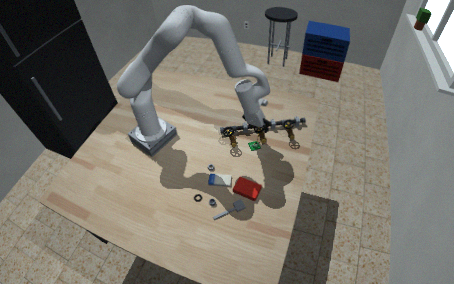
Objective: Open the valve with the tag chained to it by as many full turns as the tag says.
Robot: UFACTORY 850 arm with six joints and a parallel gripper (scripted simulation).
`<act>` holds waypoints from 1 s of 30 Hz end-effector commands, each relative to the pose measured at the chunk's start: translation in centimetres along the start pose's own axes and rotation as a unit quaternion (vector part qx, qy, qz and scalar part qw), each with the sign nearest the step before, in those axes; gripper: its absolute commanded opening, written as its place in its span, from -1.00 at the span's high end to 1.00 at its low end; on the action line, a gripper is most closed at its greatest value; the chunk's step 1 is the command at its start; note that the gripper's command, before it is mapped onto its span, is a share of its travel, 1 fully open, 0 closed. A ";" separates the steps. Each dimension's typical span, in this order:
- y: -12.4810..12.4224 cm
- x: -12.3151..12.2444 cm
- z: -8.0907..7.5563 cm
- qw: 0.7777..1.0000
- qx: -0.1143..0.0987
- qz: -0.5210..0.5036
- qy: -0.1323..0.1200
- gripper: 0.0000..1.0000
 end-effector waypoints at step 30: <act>0.0 0.0 -0.1 0.743 -0.006 0.669 0.012 -1.00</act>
Point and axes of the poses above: the point where the finger pads meet when closed, its own z axis out along the fingers, its own y axis across the jaws, x = y × z, the point moved 6 cm from there along -z, back along the fingers, and after that the axes turned 2 degrees about z, right-handed, at the moved point
